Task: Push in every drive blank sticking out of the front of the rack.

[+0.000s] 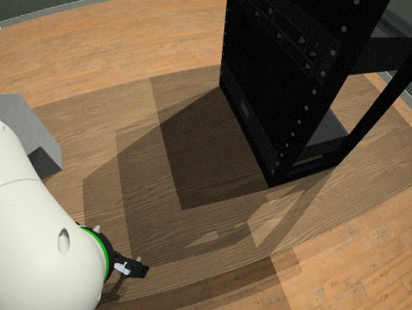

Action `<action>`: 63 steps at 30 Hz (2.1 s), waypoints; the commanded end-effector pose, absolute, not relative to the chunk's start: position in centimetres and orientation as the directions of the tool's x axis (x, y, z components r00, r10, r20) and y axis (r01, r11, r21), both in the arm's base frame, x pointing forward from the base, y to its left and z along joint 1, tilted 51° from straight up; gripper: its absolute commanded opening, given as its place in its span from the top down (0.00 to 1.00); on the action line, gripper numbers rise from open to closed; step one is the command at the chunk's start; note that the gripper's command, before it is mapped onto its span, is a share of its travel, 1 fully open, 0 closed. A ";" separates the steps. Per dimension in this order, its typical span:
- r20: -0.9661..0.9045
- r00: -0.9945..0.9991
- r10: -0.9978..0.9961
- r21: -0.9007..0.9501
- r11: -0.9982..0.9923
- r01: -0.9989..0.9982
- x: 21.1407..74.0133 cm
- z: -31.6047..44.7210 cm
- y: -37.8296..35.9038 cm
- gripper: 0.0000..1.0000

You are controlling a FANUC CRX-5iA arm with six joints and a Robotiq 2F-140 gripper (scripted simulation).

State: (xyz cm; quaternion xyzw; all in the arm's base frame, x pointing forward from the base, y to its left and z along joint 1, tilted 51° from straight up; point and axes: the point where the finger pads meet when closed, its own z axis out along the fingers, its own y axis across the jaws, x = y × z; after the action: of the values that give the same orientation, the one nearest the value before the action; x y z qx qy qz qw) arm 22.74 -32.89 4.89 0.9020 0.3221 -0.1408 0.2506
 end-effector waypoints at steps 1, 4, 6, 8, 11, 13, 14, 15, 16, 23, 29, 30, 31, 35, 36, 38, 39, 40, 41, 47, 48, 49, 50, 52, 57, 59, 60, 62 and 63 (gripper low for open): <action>-0.415 0.753 0.511 0.362 -0.666 0.652 22.8 4.9 -32.9 0.00; -0.415 0.753 0.511 0.362 -0.666 0.652 22.8 4.9 -32.9 0.00; -0.415 0.753 0.511 0.362 -0.666 0.652 22.8 4.9 -32.9 0.00; -0.415 0.753 0.511 0.362 -0.666 0.652 22.8 4.9 -32.9 0.00; -0.415 0.753 0.511 0.362 -0.666 0.652 22.8 4.9 -32.9 0.00; -0.415 0.753 0.511 0.362 -0.666 0.652 22.8 4.9 -32.9 0.00; -0.415 0.753 0.511 0.362 -0.666 0.652 22.8 4.9 -32.9 0.00; -0.415 0.753 0.511 0.362 -0.666 0.652 22.8 4.9 -32.9 0.00; -0.415 0.753 0.511 0.362 -0.666 0.652 22.8 4.9 -32.9 0.00; -0.415 0.753 0.511 0.362 -0.666 0.652 22.8 4.9 -32.9 0.00; -0.415 0.753 0.511 0.362 -0.666 0.652 22.8 4.9 -32.9 0.00; -0.415 0.753 0.511 0.362 -0.666 0.652 22.8 4.9 -32.9 0.00; -0.415 0.753 0.511 0.362 -0.666 0.652 22.8 4.9 -32.9 0.00; -0.415 0.753 0.511 0.362 -0.666 0.652 22.8 4.9 -32.9 0.00; -0.415 0.753 0.511 0.362 -0.666 0.652 22.8 4.9 -32.9 0.00; -0.415 0.753 0.511 0.362 -0.666 0.652 22.8 4.9 -32.9 0.00; -0.415 0.753 0.511 0.362 -0.666 0.652 22.8 4.9 -32.9 0.00; -0.415 0.753 0.511 0.362 -0.666 0.652 22.8 4.9 -32.9 0.00; -0.415 0.753 0.511 0.362 -0.666 0.652 22.8 4.9 -32.9 0.00; -0.415 0.753 0.511 0.362 -0.666 0.652 22.8 4.9 -32.9 0.00; -0.415 0.753 0.511 0.362 -0.666 0.652 22.8 4.9 -32.9 0.00; -0.415 0.753 0.511 0.362 -0.666 0.652 22.8 4.9 -32.9 0.00; -0.415 0.753 0.511 0.362 -0.666 0.652 22.8 4.9 -32.9 0.00; -0.415 0.753 0.511 0.362 -0.666 0.652 22.8 4.9 -32.9 0.00; -0.413 0.753 0.512 0.362 -0.667 0.651 22.9 4.8 -32.8 0.00; -0.409 0.754 0.513 0.362 -0.668 0.651 23.0 4.7 -32.7 0.00; -0.407 0.755 0.514 0.361 -0.668 0.650 23.0 4.7 -32.6 0.00; -0.401 0.757 0.517 0.361 -0.670 0.649 23.2 4.5 -32.5 0.00; -0.397 0.758 0.518 0.361 -0.671 0.648 23.4 4.3 -32.3 0.00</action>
State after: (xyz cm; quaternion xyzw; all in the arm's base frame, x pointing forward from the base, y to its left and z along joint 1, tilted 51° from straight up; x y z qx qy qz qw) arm 23.09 -32.56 4.54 0.9036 0.3221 -0.1353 0.2478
